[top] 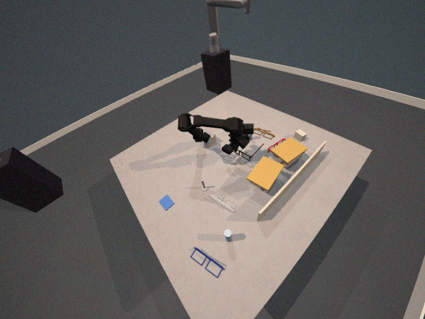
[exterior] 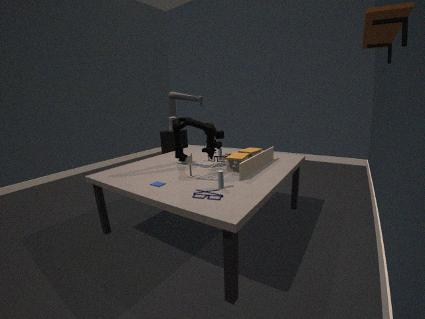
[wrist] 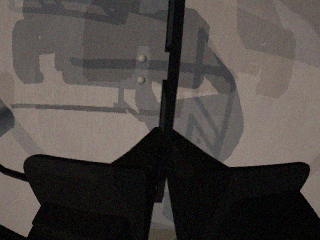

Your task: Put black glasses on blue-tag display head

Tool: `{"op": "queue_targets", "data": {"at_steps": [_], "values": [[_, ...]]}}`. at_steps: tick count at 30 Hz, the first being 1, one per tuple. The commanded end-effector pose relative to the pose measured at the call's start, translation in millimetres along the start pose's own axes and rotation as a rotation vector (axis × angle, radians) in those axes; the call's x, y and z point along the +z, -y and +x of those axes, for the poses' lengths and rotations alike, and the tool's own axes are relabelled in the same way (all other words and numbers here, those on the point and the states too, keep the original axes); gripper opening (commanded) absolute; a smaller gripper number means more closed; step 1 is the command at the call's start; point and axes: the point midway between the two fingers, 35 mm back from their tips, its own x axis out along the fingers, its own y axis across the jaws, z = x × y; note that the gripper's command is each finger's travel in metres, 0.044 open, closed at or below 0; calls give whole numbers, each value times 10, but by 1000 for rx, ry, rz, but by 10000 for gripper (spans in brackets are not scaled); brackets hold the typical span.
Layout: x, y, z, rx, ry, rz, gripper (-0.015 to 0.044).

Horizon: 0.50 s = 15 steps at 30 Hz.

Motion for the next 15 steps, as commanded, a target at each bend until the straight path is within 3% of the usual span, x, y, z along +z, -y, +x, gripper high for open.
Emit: {"op": "queue_targets", "data": {"at_steps": [1, 15], "values": [[-5, 4, 38, -4, 2, -6, 0], [-17, 11, 147, -6, 1, -5, 0]]}}
